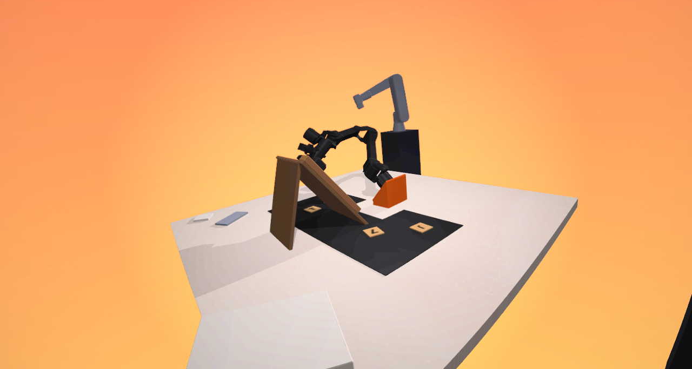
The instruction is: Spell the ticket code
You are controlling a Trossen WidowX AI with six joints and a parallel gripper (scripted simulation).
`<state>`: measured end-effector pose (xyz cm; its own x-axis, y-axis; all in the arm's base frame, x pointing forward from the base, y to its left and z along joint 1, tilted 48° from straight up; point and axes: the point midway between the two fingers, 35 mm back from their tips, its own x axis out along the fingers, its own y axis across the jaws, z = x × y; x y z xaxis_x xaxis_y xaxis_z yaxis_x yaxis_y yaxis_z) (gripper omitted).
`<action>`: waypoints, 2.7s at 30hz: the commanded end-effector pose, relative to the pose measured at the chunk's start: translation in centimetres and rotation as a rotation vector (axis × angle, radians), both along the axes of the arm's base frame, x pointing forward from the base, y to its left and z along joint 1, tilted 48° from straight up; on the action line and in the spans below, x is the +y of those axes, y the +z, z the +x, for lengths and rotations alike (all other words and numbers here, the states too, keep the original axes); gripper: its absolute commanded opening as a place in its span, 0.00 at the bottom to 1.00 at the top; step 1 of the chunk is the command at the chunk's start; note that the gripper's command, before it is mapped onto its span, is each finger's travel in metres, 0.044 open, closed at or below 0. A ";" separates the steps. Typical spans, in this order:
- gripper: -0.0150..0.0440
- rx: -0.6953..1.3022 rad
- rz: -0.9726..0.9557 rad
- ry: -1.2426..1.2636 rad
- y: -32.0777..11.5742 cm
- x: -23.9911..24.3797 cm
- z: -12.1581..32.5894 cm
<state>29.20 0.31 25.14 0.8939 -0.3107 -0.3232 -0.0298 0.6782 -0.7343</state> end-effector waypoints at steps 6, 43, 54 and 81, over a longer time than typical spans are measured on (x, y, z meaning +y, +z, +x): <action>0.25 -0.003 0.005 -0.002 -0.4 0.4 0.0; 0.25 -0.002 0.005 -0.002 -1.7 1.6 0.0; 0.25 -0.002 0.006 -0.002 -2.1 2.0 0.0; 0.25 -0.002 0.006 -0.002 -3.1 2.9 0.0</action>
<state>29.16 3.07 22.13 0.8932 -0.3105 -0.3253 -0.0311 0.6791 -0.7334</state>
